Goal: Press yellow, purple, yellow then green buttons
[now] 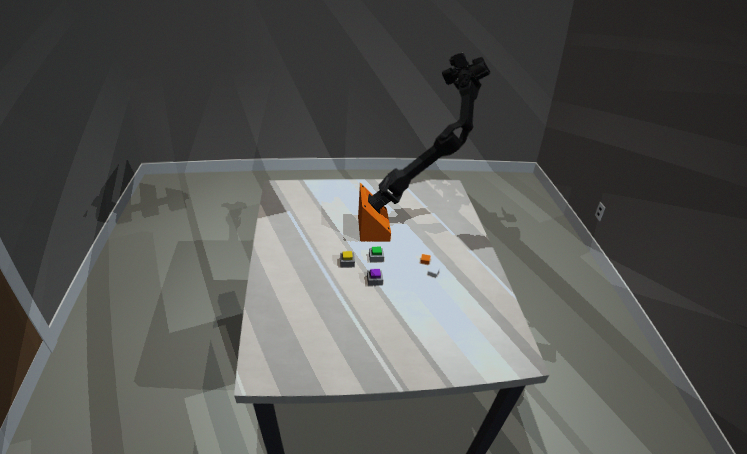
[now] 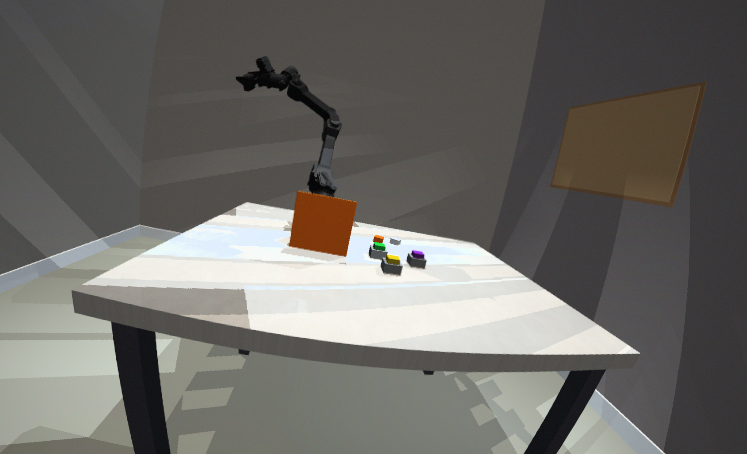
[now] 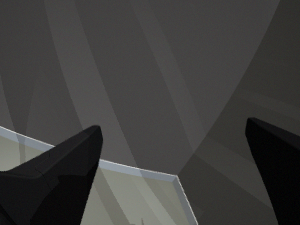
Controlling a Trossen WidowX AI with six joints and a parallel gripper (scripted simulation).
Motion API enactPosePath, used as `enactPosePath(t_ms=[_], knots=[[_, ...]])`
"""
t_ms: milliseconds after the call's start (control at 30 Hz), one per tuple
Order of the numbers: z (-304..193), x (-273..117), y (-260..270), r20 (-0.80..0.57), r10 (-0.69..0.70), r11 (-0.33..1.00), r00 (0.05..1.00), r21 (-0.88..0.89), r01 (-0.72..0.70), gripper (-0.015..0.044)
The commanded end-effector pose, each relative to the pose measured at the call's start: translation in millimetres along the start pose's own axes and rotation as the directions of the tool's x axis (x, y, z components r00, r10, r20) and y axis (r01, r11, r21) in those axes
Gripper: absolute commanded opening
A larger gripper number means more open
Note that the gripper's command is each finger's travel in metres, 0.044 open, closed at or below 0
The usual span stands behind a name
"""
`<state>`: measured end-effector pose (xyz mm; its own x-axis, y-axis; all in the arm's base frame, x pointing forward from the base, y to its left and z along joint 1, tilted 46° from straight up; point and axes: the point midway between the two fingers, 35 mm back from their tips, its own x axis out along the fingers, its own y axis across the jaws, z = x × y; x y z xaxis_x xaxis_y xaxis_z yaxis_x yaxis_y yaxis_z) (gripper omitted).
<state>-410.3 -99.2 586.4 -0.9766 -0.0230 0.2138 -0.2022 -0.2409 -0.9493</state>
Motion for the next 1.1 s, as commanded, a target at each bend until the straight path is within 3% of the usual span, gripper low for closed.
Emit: enactPosePath(t_ms=[0,233,467,767,1067], knots=[[4,1,4,0.009,0.011,1.0,1.0,0.0,-0.011,0.04],[99,-11,111,0.24,0.288,0.958,0.927,-0.051,-0.284,0.04],[187,-67,210,0.421,0.529,0.846,0.737,-0.185,-0.501,0.04],[269,-194,318,0.525,0.764,0.621,0.376,-0.441,-0.648,0.04],[297,-356,398,0.443,0.896,0.334,-0.024,-0.71,-0.62,0.04]])
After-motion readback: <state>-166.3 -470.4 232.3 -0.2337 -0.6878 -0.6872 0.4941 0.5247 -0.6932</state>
